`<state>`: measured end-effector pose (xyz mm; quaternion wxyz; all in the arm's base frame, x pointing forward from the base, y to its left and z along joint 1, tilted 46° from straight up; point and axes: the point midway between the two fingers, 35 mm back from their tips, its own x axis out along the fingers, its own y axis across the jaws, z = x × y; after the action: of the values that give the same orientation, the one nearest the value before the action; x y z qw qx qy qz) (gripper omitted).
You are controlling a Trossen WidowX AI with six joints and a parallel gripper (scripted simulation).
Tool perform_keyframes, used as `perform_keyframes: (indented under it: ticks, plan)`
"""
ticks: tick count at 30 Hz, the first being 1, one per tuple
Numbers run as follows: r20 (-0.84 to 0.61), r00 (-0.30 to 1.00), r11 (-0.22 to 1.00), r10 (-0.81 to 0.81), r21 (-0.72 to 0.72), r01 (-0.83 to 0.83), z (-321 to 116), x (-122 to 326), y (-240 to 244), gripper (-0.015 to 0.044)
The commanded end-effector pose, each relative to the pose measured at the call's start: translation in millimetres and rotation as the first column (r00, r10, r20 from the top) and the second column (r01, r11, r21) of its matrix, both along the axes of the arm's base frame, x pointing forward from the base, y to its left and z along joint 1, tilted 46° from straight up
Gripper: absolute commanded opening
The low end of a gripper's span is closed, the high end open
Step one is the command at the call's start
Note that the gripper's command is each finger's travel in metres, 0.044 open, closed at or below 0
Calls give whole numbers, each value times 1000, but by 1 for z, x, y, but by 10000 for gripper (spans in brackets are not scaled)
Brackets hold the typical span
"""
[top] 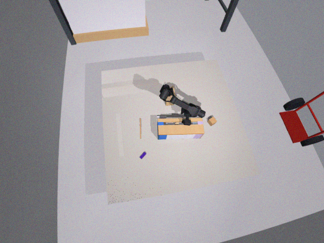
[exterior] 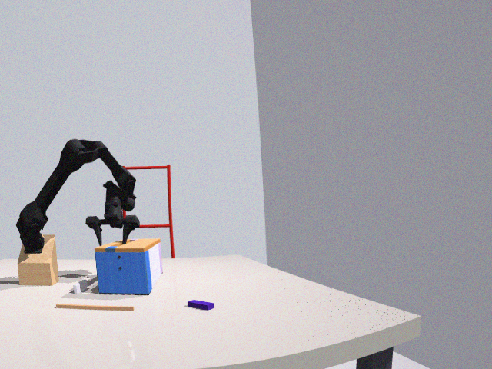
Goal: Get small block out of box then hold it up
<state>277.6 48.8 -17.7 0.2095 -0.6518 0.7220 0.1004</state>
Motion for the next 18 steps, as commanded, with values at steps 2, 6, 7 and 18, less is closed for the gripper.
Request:
perform_keyframes:
  ticks: [2,6,7,18]
  plan:
    - [-7,1000,1000,5,-6,-5,-5,0,-7,400]
    - [-8,1000,1000,4,-7,-4,-10,-1,-11,400]
    - [-8,1000,1000,4,-8,-4,-11,-1,-13,400]
    - [-4,1000,1000,-3,-7,2,-18,-2,-21,400]
